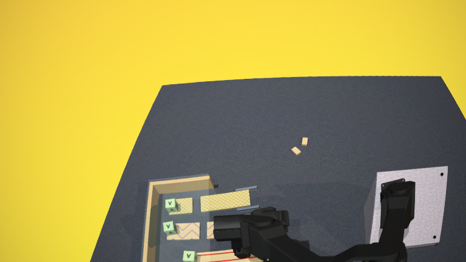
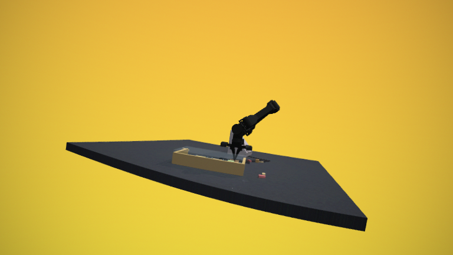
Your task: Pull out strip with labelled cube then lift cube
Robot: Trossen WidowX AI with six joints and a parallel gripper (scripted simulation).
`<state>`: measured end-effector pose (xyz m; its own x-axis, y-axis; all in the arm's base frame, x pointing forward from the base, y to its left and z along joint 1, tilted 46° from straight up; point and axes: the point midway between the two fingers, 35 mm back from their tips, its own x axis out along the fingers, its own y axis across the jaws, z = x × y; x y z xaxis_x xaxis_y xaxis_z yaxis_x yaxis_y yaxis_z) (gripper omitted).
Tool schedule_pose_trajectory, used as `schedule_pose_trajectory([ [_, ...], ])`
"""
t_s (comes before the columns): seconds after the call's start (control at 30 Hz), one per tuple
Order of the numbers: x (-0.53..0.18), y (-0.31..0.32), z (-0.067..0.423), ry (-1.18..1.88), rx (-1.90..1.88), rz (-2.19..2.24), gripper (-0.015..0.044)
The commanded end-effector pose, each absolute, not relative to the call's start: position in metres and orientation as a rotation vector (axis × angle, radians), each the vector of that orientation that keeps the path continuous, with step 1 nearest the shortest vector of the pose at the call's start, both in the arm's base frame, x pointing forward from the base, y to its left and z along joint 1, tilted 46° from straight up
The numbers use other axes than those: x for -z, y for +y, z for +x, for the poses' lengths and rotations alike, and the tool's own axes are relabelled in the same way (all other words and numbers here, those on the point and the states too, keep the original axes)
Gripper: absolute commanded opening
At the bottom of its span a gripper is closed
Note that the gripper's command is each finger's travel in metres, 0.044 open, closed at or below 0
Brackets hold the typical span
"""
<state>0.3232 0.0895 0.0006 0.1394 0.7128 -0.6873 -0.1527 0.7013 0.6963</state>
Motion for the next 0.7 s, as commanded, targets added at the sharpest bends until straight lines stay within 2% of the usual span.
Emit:
schedule_pose_trajectory([
  [0.0,0.007,0.092,0.308,1.319,-0.672,0.537,0.0],
  [0.67,0.011,0.092,0.282,1.321,-0.672,0.538,0.0],
])
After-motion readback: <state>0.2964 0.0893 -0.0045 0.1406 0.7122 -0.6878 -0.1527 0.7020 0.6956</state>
